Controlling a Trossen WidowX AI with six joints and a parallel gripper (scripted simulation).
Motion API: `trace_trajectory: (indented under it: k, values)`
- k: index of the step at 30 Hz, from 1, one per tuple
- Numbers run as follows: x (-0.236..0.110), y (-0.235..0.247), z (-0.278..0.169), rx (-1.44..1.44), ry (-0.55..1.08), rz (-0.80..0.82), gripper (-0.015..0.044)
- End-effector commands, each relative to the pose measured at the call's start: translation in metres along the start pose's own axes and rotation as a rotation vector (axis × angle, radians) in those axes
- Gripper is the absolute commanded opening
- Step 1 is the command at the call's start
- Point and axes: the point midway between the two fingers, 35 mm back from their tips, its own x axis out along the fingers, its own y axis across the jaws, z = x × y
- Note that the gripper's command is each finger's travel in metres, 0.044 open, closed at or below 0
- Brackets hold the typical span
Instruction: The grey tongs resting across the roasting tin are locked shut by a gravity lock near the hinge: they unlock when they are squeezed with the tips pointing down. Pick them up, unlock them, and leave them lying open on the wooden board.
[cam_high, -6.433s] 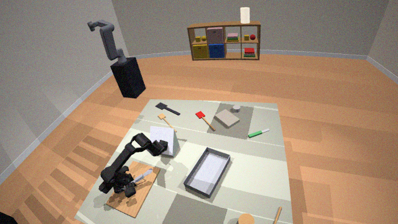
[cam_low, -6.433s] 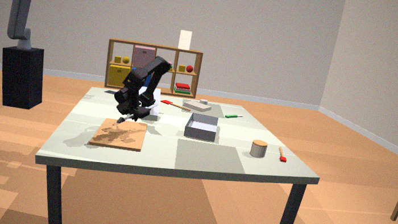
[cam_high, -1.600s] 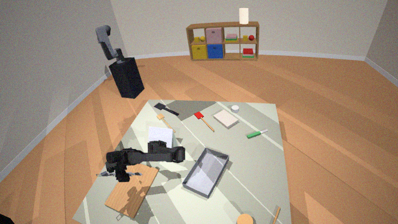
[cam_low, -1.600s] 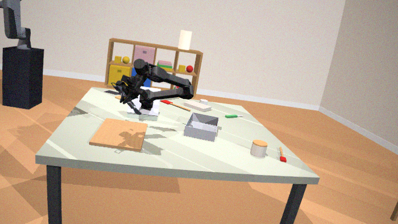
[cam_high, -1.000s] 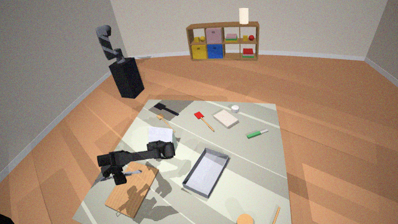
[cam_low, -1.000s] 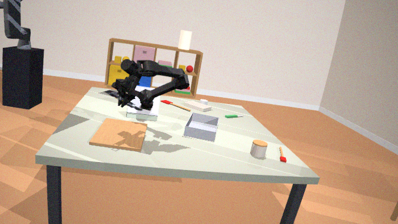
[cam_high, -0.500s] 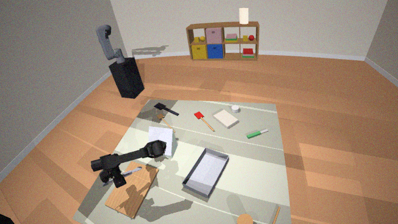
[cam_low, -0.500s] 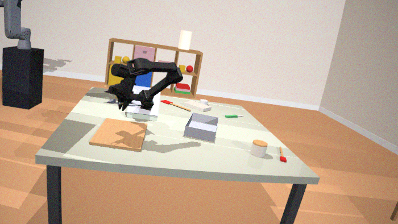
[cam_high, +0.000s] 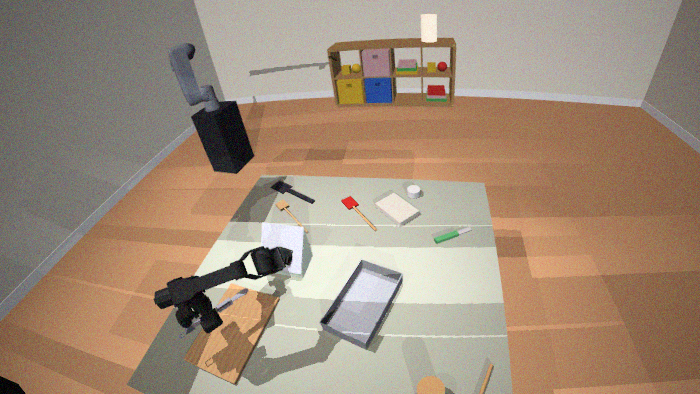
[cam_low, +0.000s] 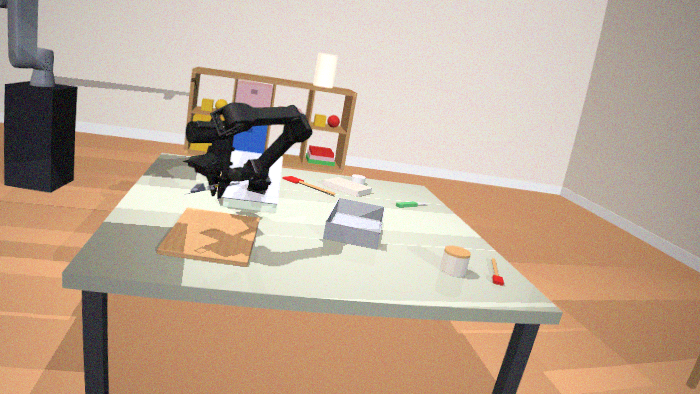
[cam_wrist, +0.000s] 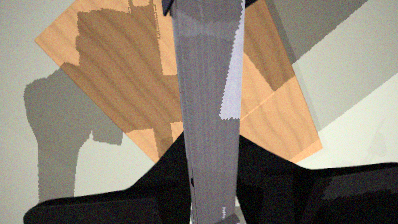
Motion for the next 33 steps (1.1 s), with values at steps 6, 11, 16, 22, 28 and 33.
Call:
trace_trajectory:
  k: [6, 11, 16, 22, 28, 33]
  values:
    - [0.005, -0.002, 0.001, -0.002, 0.014, -0.001, -0.0150]
    - [0.012, -0.004, 0.001, -0.003, 0.018, -0.002, -0.0150]
    - [0.020, -0.005, 0.001, -0.004, 0.020, -0.003, -0.0150]
    - [0.029, -0.006, 0.002, -0.005, 0.021, -0.004, -0.0150]
    - [0.039, -0.006, 0.002, -0.006, 0.022, -0.004, -0.0150]
    - [0.047, -0.006, 0.002, -0.006, 0.021, -0.004, -0.0150]
